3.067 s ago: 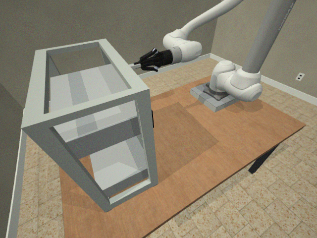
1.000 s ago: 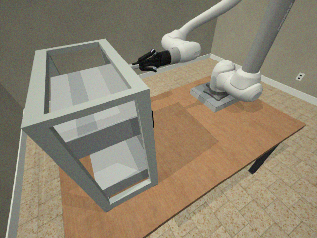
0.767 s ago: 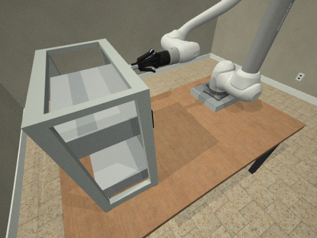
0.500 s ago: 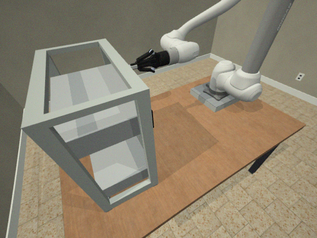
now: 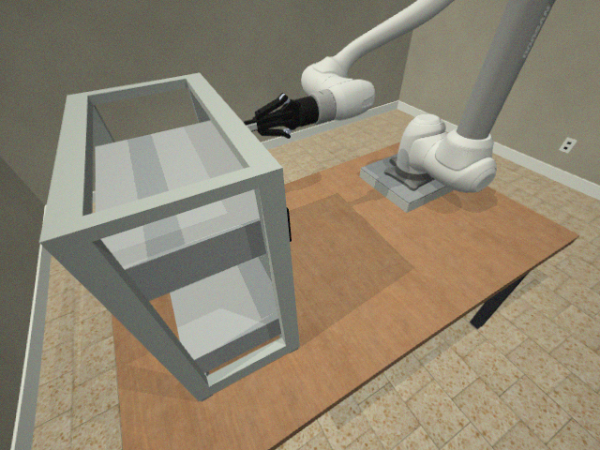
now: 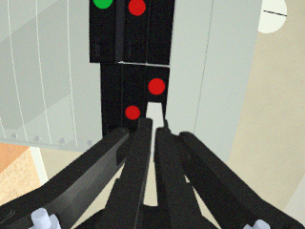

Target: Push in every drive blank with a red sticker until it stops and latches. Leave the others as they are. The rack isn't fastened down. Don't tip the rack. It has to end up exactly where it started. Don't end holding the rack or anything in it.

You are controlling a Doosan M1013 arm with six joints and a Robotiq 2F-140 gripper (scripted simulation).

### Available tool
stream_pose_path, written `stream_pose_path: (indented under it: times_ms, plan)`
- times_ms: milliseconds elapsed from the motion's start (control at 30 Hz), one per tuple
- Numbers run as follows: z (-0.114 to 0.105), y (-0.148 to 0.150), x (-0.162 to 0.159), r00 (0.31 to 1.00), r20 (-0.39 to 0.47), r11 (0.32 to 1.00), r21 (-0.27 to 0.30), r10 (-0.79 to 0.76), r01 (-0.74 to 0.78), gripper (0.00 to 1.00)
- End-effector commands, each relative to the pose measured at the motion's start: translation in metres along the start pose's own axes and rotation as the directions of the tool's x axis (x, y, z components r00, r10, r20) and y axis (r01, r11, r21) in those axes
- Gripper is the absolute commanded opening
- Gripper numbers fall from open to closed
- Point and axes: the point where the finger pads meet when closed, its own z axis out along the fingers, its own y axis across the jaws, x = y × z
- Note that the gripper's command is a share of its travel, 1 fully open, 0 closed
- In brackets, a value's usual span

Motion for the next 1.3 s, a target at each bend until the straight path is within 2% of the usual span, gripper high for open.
stream_pose_path:
  times_ms: [0,1267]
  plan:
    - [0.0050,0.0023,0.0005,1.000,0.001,1.000,-0.004,0.001,-0.001,0.00]
    - [0.0110,0.0036,0.0024,1.000,0.001,1.000,-0.004,0.001,-0.001,0.00]
